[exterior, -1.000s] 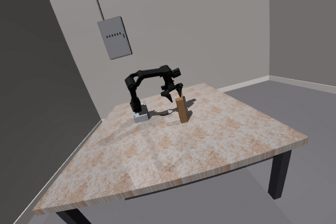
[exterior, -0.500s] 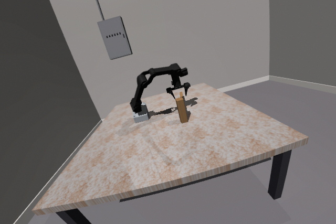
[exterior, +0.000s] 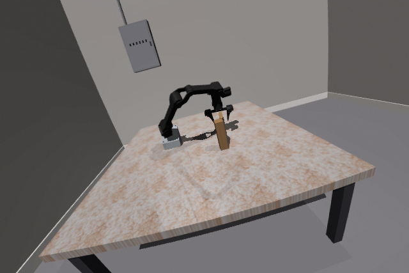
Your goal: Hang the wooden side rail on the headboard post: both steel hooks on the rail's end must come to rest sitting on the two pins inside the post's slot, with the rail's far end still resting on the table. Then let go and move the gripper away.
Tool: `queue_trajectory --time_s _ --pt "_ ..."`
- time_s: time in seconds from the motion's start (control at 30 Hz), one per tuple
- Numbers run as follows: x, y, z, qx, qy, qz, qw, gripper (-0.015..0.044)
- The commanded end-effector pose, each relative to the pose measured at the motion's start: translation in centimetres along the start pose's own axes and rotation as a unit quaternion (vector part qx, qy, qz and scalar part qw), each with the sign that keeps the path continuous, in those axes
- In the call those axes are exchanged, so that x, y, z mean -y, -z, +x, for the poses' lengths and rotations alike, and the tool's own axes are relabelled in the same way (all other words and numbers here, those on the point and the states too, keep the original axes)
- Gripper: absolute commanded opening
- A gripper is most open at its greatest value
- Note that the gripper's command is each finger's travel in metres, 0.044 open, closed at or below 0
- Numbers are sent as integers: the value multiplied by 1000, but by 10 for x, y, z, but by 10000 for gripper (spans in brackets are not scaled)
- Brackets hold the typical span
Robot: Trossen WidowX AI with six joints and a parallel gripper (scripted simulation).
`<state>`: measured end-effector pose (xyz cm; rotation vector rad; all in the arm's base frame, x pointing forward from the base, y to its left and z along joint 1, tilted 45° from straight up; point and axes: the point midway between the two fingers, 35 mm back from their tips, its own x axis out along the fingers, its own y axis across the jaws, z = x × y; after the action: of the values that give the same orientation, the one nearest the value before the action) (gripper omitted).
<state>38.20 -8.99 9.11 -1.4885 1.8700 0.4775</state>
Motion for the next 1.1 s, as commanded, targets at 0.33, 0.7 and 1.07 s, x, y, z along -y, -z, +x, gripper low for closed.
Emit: queue_trajectory --time_s 0.33,0.7,1.07 --pt "0 1 28 -2 1 -2 1000 440" --pt "1 0 46 -2 1 -2 1000 440" --pt "1 0 63 -2 1 -2 1000 440"
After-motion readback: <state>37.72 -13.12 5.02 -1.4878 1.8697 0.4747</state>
